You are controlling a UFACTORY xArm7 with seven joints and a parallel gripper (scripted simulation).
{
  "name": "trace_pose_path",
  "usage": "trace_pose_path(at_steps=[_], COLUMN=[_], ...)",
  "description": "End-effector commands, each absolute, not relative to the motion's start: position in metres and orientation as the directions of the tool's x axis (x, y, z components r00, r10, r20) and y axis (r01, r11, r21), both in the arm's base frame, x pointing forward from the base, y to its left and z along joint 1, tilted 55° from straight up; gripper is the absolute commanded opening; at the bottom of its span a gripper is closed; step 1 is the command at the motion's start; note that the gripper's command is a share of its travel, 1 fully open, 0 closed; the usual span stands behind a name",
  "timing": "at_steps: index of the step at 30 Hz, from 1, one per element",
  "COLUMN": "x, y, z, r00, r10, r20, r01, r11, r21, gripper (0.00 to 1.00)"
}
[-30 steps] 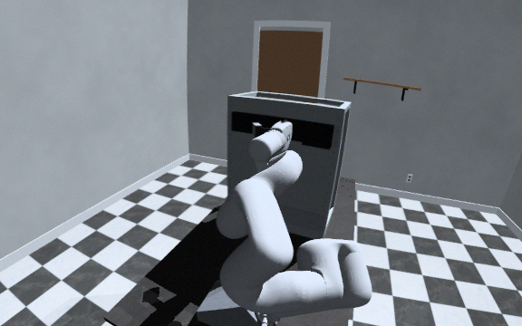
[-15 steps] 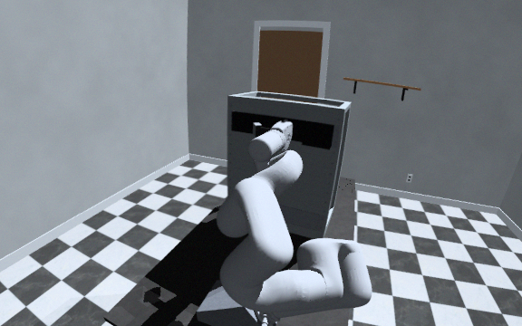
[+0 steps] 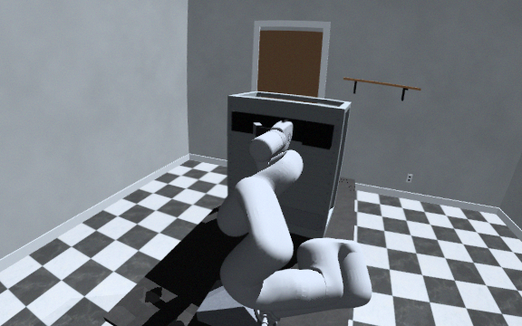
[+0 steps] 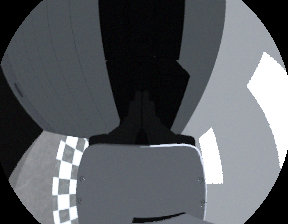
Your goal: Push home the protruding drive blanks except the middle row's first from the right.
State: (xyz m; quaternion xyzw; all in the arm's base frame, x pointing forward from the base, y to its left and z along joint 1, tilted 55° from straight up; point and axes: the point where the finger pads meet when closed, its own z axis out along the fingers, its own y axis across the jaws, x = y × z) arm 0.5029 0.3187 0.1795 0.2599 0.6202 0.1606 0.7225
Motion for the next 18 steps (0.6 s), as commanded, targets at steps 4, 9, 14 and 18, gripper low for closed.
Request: trace_pose_path(at_steps=[4,9,14,18], x=[0.5032,0.5038,0.5060,0.5061], y=[0.3200,0.3199,0.3194,0.3193], z=[0.1811,0.1811,0.1814,0.1814], r00=[0.179,0.179,0.179,0.179], r10=[0.557,0.557,0.557,0.557], r20=[-0.811,-0.811,-0.811,-0.811], r01=[0.088,0.088,0.088,0.088], r11=[0.812,0.812,0.812,0.812], r21=[0.577,0.577,0.577,0.577], gripper=[0.00,0.00,0.00,0.00])
